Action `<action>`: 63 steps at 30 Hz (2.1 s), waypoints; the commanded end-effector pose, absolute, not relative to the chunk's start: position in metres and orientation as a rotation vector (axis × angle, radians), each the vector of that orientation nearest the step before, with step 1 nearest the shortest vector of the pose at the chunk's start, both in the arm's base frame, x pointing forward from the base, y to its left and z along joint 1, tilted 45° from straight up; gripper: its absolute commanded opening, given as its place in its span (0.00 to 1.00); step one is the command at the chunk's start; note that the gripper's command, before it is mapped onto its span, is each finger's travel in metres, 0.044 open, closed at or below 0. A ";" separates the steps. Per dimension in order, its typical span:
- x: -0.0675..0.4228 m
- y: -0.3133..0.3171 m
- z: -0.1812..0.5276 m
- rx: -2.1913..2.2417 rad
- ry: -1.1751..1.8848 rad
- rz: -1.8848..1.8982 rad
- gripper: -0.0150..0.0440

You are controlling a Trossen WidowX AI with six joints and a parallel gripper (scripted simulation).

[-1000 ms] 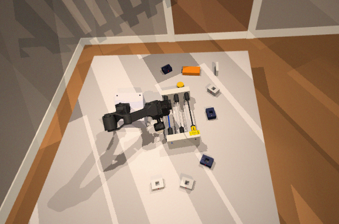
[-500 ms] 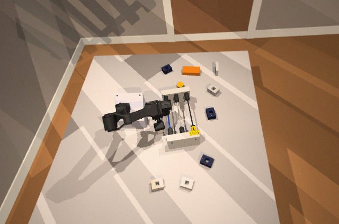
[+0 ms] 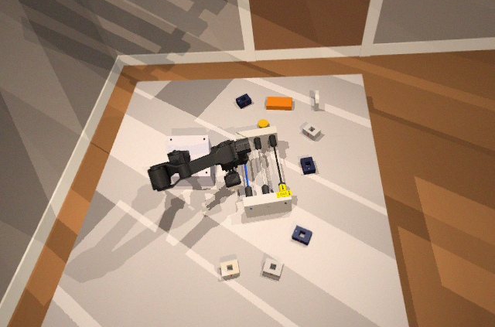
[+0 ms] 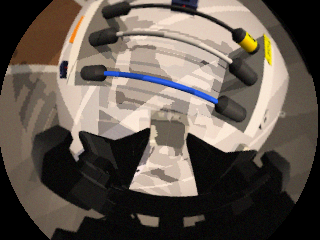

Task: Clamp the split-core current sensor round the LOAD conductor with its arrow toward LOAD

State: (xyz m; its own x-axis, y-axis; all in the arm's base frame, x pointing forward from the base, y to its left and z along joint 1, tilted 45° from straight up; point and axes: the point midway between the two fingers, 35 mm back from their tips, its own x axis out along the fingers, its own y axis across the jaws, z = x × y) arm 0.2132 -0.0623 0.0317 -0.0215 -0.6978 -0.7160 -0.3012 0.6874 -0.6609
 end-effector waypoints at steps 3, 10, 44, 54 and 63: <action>0.217 -0.035 0.057 -0.827 1.602 -0.378 0.25; 0.211 -0.009 0.088 -0.836 1.604 -0.389 0.25; 0.322 0.011 0.092 -1.365 1.753 0.213 0.25; 0.360 0.012 0.085 -1.550 1.770 0.455 0.25; 0.393 0.009 0.075 -1.711 1.766 0.681 0.25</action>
